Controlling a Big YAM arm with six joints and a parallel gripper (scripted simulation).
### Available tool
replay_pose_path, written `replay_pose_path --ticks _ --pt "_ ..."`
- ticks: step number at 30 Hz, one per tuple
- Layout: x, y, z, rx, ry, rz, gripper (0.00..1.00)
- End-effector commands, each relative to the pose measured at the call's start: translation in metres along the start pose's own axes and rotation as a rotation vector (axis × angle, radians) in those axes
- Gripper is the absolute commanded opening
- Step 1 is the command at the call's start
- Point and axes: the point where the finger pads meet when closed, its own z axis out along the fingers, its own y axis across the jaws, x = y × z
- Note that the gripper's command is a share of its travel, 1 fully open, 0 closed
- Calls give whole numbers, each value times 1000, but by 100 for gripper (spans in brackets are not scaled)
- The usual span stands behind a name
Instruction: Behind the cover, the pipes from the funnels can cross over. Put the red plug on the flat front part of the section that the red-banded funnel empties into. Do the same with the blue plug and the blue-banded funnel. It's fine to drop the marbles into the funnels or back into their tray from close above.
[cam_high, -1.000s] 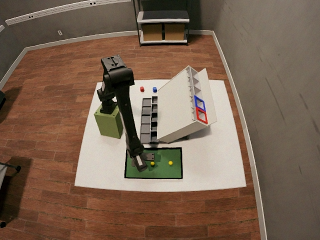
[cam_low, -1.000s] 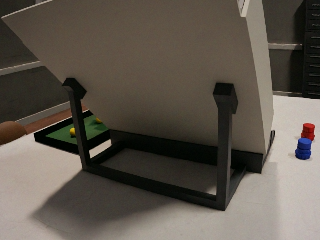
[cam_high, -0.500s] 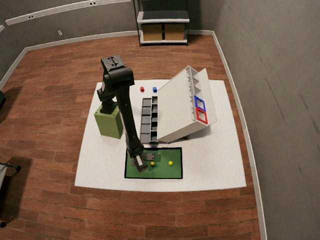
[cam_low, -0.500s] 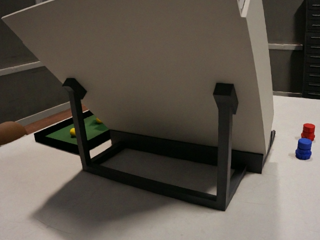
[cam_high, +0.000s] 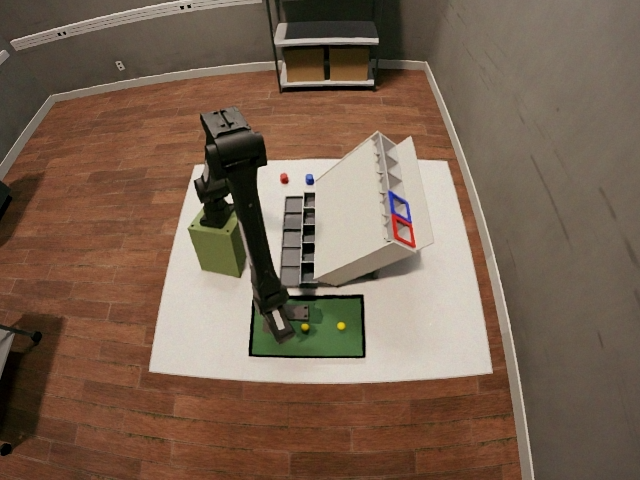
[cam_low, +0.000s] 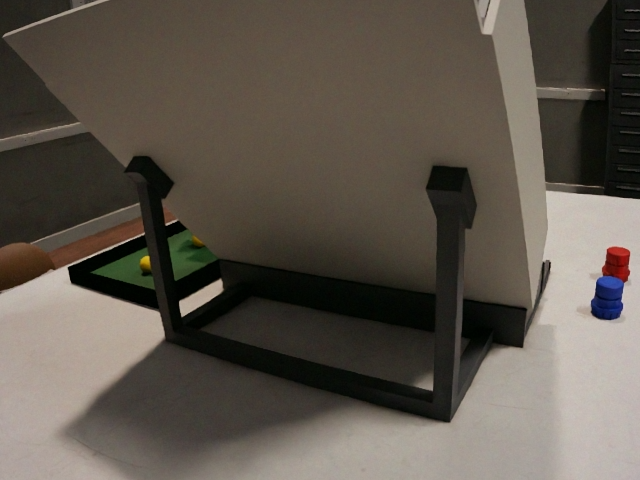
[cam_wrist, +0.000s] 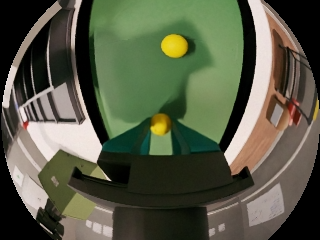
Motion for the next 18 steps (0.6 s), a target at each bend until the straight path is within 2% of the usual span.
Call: replay_pose_path --ticks 1,12,18 --pt "-1 -8 -17 18 -15 -1 0" --pt "0 -5 -30 14 -10 -1 0" --pt "1 -6 -25 8 -6 1 0"
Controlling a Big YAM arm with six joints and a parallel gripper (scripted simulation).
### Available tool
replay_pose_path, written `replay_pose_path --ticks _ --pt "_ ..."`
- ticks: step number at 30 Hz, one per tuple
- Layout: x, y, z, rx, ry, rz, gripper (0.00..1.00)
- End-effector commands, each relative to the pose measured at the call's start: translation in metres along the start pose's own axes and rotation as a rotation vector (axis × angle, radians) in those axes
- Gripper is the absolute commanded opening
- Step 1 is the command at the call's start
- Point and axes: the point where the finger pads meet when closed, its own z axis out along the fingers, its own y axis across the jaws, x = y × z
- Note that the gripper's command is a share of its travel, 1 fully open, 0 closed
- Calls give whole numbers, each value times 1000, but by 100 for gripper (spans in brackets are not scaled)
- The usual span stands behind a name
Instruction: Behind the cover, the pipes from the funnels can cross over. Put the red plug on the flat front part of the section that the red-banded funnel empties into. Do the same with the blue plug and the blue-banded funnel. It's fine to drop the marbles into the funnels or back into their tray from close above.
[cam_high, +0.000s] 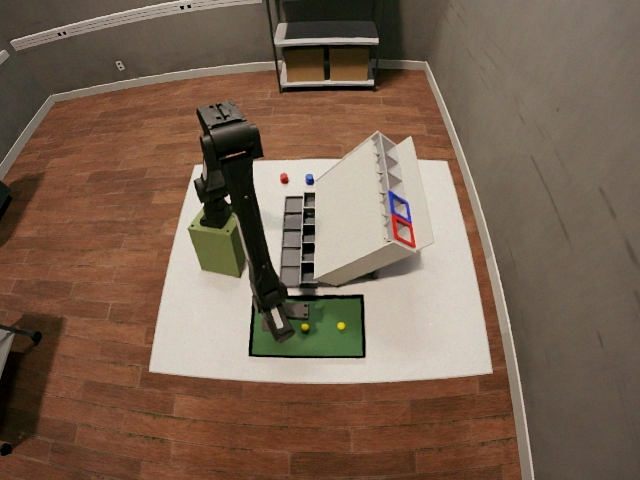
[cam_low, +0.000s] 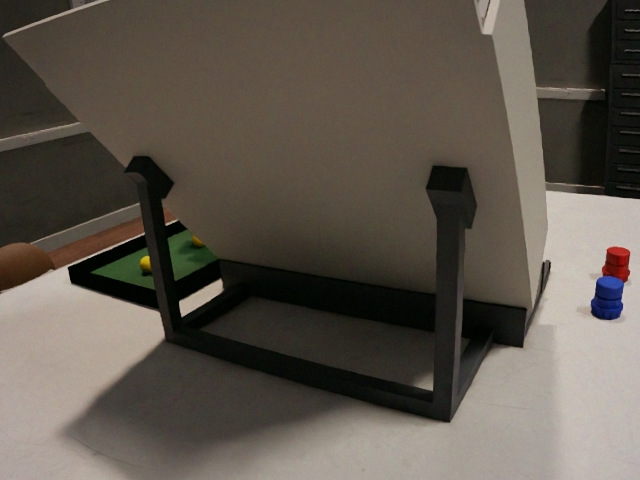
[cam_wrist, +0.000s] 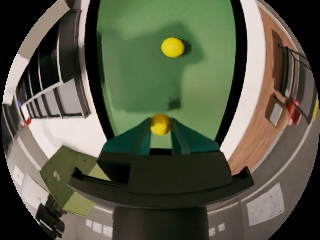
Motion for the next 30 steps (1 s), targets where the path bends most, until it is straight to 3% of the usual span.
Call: replay_pose_path --ticks 1,8,13,15,26,29,30 --pt "1 -6 -6 9 -6 1 0" --pt "-1 -10 -24 22 -14 -2 0" --pt "-9 -21 -52 44 -26 -7 0" --pt "-9 -21 -52 44 -26 -7 0" --pt "-9 -21 -114 49 -28 -8 0" --pt "-10 -20 -121 49 -27 -11 0" --pt "-4 -10 -111 22 -11 -10 0"
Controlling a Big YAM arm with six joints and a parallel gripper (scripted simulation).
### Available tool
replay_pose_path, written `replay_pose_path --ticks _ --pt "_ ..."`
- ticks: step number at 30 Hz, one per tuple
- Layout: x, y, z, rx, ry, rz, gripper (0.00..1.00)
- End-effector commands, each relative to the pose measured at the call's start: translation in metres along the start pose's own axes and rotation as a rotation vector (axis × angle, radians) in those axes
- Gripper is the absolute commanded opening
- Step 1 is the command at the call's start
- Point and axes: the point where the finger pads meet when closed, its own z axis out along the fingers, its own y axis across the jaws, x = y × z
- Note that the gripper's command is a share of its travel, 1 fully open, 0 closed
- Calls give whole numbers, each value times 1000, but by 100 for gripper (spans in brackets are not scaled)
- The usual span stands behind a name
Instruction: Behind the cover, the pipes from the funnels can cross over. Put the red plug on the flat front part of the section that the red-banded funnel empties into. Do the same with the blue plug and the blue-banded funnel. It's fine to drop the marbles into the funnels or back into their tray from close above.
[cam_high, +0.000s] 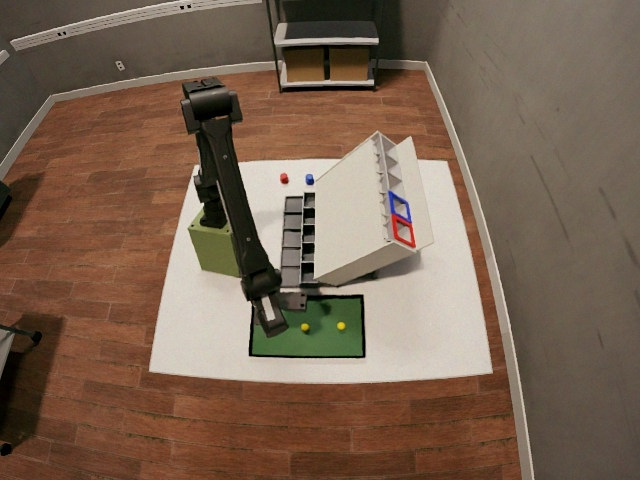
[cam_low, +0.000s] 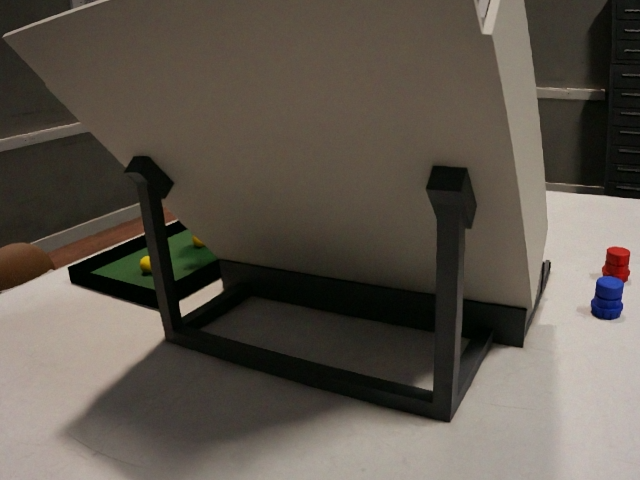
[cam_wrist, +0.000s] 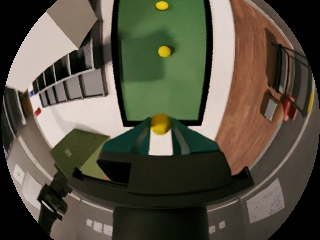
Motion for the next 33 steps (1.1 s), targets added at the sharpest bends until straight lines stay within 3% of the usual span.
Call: replay_pose_path --ticks 1,2,3,8,33 --pt "-3 -7 -9 6 -2 -12 0" --pt "-3 -7 -9 6 -2 -12 0" --pt "5 3 4 -31 19 -6 0" --pt "2 0 -2 -12 8 -7 0" --pt "2 0 -2 -11 8 -7 0"
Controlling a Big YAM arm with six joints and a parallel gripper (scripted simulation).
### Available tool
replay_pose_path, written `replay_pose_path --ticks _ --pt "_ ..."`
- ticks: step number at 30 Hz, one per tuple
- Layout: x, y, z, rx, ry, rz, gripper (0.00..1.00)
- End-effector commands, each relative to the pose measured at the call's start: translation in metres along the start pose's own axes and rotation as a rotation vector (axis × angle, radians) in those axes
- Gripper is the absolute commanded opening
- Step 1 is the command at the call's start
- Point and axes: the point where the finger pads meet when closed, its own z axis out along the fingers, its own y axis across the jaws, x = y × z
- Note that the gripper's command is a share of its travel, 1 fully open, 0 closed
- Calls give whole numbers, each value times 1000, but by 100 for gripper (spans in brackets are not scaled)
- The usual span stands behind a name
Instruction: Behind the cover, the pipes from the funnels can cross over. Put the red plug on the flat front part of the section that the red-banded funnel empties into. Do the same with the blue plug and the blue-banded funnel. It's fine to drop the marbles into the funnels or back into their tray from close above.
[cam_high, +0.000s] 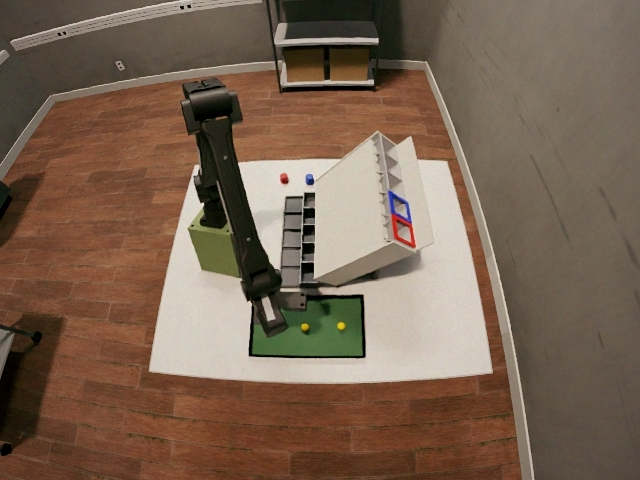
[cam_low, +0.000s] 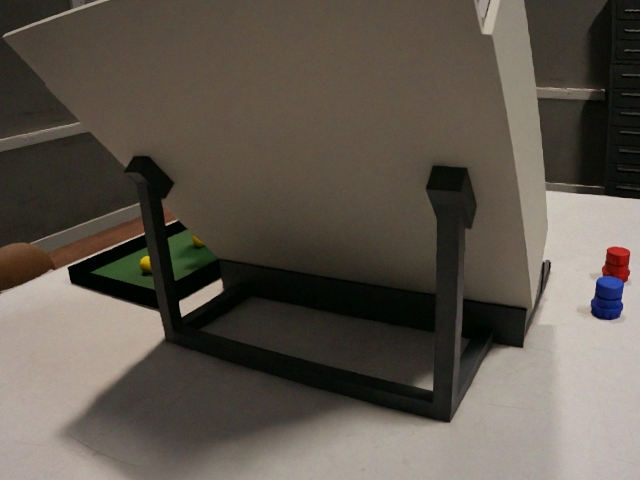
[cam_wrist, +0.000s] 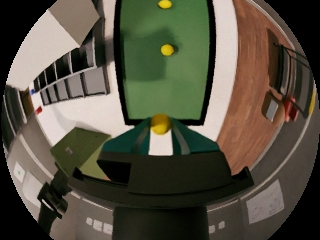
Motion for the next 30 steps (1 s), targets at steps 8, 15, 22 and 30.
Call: replay_pose_path --ticks 8,15,22,30 --pt "-10 1 -13 18 -5 -7 0" --pt "-24 5 -29 27 -14 -10 0" --pt "-43 9 -52 45 -26 -15 0" --pt "-77 43 -94 44 -31 -17 0"
